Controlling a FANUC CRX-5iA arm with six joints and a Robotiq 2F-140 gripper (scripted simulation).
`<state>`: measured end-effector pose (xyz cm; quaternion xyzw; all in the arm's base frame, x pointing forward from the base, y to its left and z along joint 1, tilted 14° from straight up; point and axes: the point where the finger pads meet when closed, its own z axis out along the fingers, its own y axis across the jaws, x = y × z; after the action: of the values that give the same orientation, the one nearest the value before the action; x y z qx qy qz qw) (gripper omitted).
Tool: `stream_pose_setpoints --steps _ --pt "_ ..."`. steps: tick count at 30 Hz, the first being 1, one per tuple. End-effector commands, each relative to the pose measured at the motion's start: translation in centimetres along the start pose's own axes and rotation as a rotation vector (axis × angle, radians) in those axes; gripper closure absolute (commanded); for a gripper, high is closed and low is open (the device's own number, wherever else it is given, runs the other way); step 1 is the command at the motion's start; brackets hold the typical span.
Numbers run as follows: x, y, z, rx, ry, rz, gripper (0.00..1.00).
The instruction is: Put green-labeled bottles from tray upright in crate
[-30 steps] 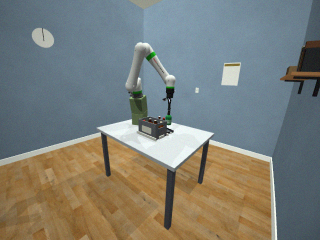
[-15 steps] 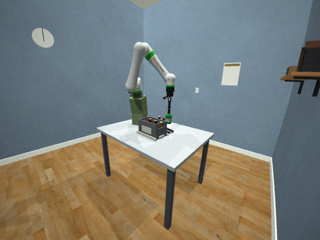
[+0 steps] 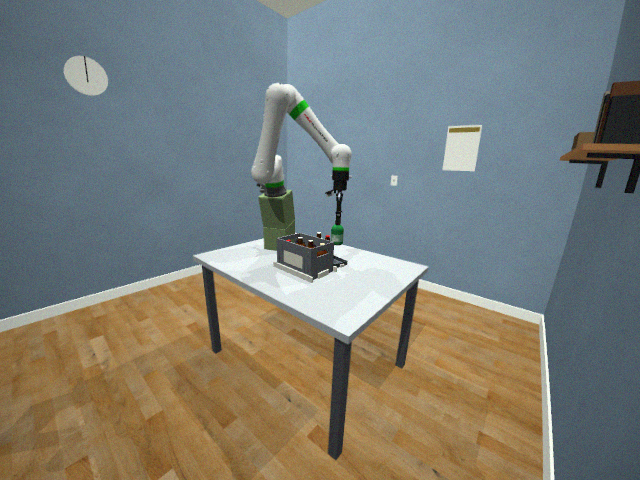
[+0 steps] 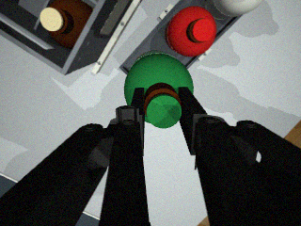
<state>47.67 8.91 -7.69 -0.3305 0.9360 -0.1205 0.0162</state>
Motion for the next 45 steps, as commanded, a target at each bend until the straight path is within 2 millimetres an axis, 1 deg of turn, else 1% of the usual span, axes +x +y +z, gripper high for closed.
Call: stream_pose_setpoints --steps 1,25,45 --pt "-0.1 0.0 -0.5 0.001 -0.002 0.0 0.9" --pt "-0.1 0.0 -2.8 0.001 -0.002 0.0 0.9" --pt "-0.1 0.0 -4.2 0.001 -0.002 0.0 0.9"
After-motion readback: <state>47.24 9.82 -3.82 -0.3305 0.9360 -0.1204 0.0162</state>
